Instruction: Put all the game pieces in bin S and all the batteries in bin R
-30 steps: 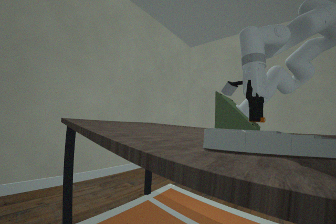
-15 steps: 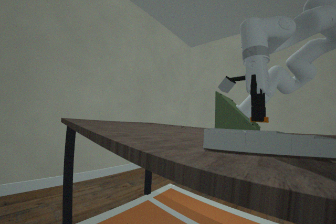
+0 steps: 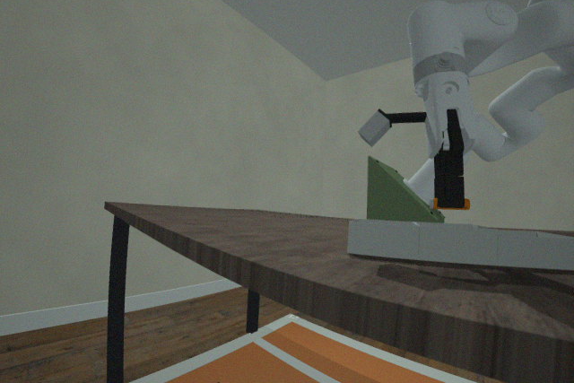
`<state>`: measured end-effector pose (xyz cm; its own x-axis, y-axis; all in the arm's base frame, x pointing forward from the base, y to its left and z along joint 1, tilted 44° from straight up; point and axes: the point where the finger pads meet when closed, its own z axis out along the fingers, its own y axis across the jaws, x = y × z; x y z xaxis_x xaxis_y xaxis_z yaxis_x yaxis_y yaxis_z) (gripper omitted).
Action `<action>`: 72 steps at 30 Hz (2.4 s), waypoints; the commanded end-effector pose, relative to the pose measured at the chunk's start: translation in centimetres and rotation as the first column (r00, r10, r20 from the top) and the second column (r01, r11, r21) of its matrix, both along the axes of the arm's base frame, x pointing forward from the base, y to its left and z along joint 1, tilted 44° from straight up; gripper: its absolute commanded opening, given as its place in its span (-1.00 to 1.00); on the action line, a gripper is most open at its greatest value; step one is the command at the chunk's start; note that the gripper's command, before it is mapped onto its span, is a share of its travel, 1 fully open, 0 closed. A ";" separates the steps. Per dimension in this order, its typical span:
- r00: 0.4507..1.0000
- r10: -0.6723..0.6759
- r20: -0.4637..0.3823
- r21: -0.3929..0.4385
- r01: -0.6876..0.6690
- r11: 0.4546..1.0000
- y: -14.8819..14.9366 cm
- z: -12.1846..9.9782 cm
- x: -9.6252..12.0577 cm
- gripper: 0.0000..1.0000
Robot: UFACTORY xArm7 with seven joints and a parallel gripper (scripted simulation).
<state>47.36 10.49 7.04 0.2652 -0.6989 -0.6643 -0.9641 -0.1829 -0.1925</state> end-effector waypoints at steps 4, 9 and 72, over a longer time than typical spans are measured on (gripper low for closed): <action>1.000 -0.001 0.003 0.001 0.001 1.000 -0.2 0.1 0.0 -1.00; 1.000 -0.001 0.003 0.001 0.001 1.000 -0.2 0.1 0.0 -1.00; 1.000 -0.001 0.003 0.001 0.001 1.000 2.3 -2.7 -0.2 -0.44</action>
<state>47.02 13.26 4.01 0.2672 -0.6967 -0.6657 -0.9636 -0.1854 -0.1927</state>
